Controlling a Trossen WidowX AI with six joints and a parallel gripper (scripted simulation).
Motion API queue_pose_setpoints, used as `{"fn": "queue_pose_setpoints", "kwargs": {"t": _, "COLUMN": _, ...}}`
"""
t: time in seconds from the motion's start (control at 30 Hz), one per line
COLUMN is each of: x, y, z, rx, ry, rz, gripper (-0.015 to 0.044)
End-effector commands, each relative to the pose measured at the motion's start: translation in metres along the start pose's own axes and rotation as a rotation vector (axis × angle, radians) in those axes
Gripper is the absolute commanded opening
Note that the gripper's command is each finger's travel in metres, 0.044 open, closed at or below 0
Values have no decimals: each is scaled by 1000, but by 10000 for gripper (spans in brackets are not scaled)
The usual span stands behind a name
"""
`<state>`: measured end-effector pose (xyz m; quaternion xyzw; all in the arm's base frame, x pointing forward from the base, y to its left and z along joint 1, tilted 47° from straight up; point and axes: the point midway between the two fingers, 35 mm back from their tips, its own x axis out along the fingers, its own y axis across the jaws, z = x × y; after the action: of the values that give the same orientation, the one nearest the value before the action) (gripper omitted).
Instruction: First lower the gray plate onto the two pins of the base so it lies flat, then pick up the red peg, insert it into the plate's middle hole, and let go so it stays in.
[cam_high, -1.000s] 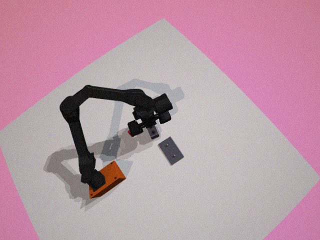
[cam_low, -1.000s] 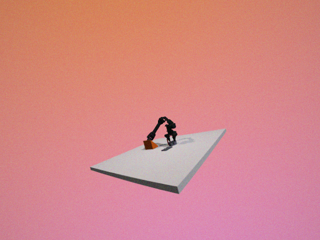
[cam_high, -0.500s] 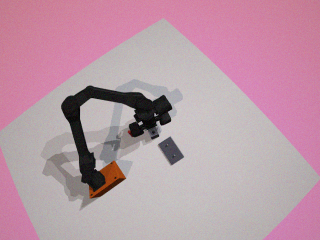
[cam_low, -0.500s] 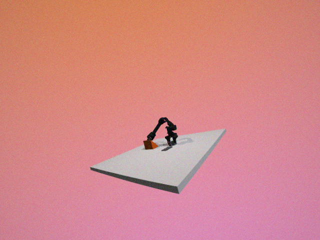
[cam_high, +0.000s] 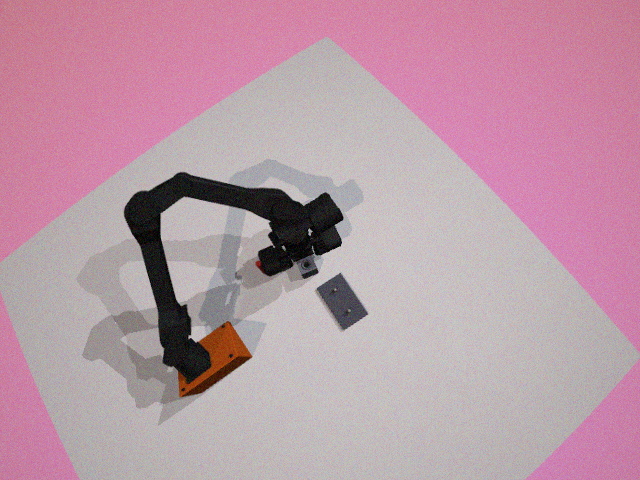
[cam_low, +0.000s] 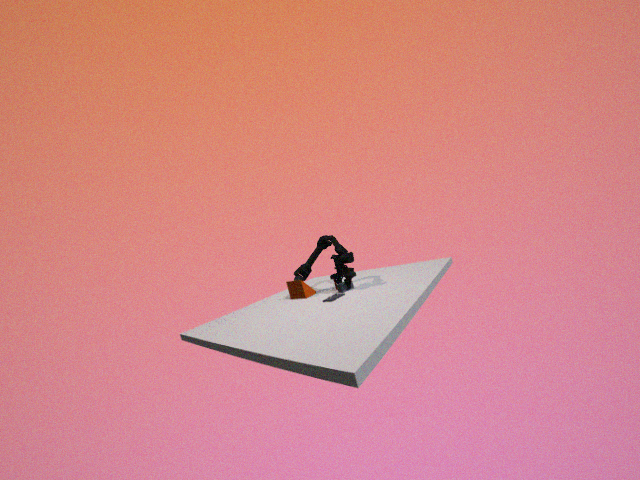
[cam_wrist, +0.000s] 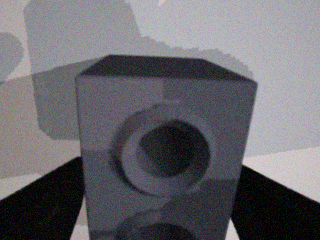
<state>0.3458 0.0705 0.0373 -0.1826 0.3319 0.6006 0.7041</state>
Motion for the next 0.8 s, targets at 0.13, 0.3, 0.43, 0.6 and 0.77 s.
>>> {"fn": "queue_pose_setpoints", "kwargs": {"t": 0.13, "x": 1, "y": 0, "z": 0, "rx": 6, "ry": -5, "rz": 2, "gripper": 157}}
{"fn": "queue_pose_setpoints", "kwargs": {"t": 0.3, "x": 1, "y": 0, "z": 0, "rx": 6, "ry": -5, "rz": 2, "gripper": 105}}
{"fn": "queue_pose_setpoints", "kwargs": {"t": 0.43, "x": -6, "y": -1, "z": 0, "rx": 7, "ry": -3, "rz": 1, "gripper": 0}}
{"fn": "queue_pose_setpoints", "kwargs": {"t": 0.6, "x": -21, "y": -3, "z": 0, "rx": 7, "ry": 1, "rz": -1, "gripper": 0}}
{"fn": "queue_pose_setpoints", "kwargs": {"t": 0.77, "x": -36, "y": -4, "z": 0, "rx": 7, "ry": 4, "rz": -2, "gripper": 0}}
